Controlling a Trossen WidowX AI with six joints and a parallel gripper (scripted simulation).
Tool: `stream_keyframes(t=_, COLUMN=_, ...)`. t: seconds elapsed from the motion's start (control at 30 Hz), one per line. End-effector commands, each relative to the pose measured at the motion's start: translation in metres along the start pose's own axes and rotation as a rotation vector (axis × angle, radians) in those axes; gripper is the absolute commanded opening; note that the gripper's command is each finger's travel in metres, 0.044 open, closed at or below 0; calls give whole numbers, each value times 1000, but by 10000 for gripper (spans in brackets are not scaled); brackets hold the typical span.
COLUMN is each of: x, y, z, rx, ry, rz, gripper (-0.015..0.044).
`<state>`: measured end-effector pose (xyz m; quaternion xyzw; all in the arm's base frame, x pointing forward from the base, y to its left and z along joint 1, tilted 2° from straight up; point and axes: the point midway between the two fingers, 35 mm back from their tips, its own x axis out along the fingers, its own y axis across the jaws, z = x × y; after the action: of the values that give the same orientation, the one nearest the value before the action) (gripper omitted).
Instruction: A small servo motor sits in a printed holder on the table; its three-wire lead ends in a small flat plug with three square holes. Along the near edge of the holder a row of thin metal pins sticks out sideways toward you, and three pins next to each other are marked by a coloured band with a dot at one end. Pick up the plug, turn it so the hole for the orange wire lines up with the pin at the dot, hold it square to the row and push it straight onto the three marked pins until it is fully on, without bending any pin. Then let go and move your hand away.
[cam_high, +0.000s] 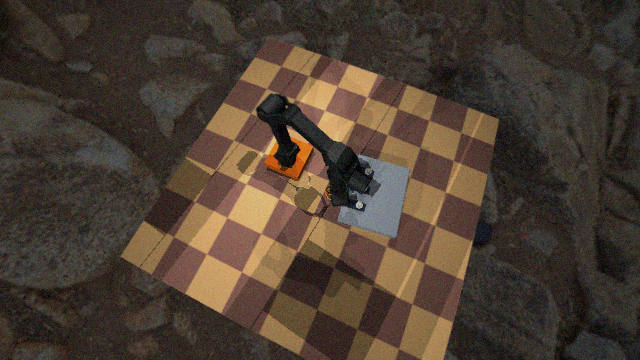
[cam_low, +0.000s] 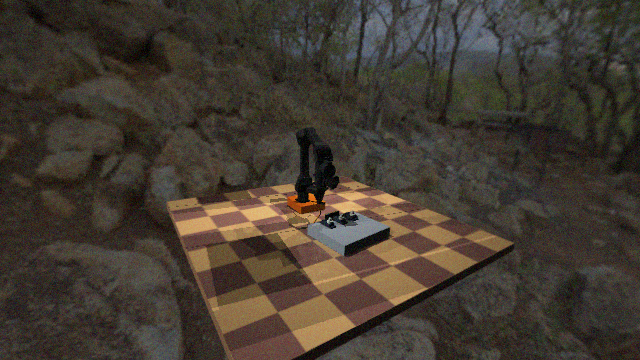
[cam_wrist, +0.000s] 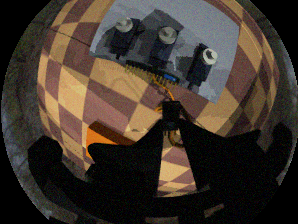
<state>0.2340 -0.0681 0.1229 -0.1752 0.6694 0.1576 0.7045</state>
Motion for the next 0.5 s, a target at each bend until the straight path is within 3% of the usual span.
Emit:
stream_keyframes(t=0.0, x=4, y=10, z=-9, rx=154, ry=-1, rz=-1, gripper=0)
stream_keyframes(t=0.27, x=12, y=27, z=-24, rx=415, ry=0, rz=0, gripper=0)
stream_keyframes(t=0.47, x=24, y=28, z=-25, rx=434, ry=0, rz=0, gripper=0)
